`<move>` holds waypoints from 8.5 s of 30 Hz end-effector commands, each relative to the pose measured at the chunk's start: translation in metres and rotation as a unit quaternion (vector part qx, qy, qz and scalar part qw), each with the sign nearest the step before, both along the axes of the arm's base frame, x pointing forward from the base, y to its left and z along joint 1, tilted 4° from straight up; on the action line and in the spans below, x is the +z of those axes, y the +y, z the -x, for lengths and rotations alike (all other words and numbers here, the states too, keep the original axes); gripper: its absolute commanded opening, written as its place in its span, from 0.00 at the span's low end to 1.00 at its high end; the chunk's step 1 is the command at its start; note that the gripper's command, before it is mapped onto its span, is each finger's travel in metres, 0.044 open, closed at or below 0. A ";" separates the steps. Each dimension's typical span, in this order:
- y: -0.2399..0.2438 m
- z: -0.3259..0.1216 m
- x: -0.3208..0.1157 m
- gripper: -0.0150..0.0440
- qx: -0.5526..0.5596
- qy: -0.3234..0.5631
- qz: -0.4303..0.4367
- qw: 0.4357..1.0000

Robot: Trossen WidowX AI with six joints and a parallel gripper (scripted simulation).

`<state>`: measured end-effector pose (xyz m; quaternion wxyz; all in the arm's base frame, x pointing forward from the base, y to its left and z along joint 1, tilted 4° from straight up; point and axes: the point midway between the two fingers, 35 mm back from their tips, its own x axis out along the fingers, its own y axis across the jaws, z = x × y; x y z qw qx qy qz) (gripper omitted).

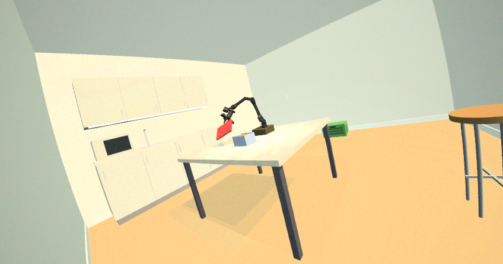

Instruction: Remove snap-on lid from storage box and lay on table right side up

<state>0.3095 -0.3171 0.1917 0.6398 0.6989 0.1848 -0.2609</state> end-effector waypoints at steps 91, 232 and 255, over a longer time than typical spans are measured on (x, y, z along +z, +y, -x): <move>-0.023 0.000 -0.060 0.25 0.003 -0.007 0.007 1.000; -0.020 -0.008 -0.173 0.25 0.003 -0.007 0.007 1.000; -0.020 -0.004 -0.171 0.85 0.003 -0.007 0.007 1.000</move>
